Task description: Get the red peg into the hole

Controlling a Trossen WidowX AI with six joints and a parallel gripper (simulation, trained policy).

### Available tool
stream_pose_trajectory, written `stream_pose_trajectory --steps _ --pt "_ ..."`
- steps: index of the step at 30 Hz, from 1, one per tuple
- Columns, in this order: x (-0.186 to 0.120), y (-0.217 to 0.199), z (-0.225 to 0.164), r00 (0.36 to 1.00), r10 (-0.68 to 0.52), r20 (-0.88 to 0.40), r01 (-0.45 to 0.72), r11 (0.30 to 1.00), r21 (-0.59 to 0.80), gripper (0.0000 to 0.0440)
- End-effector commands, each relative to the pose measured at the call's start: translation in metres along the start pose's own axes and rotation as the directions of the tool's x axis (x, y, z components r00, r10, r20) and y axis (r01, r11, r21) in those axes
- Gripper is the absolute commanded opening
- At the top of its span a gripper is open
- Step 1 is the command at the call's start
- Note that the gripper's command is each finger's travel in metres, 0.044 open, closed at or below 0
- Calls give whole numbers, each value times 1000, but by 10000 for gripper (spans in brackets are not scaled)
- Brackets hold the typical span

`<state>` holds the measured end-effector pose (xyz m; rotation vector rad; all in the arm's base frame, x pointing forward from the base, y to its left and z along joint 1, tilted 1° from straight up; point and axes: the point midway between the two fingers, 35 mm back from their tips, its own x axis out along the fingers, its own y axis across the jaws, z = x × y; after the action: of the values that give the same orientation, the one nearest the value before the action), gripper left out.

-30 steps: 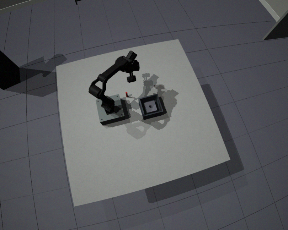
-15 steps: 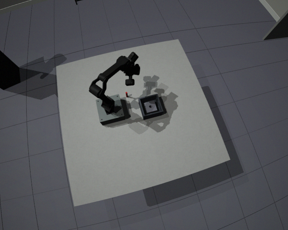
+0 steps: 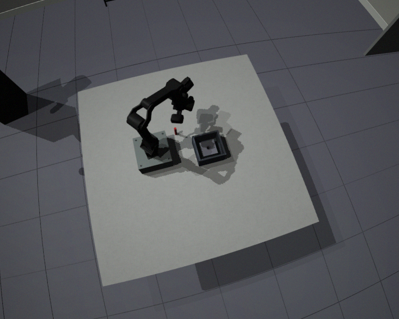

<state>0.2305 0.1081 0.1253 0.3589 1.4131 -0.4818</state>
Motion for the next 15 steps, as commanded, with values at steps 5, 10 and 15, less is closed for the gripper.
stream_pose_trajectory --steps 5,10,15 --pt "35 -22 -17 984 -159 -80 167 979 114 432" --pt "53 -30 -25 971 -214 -110 231 955 185 421" --pt "73 -33 -31 963 -241 -124 265 933 245 414"
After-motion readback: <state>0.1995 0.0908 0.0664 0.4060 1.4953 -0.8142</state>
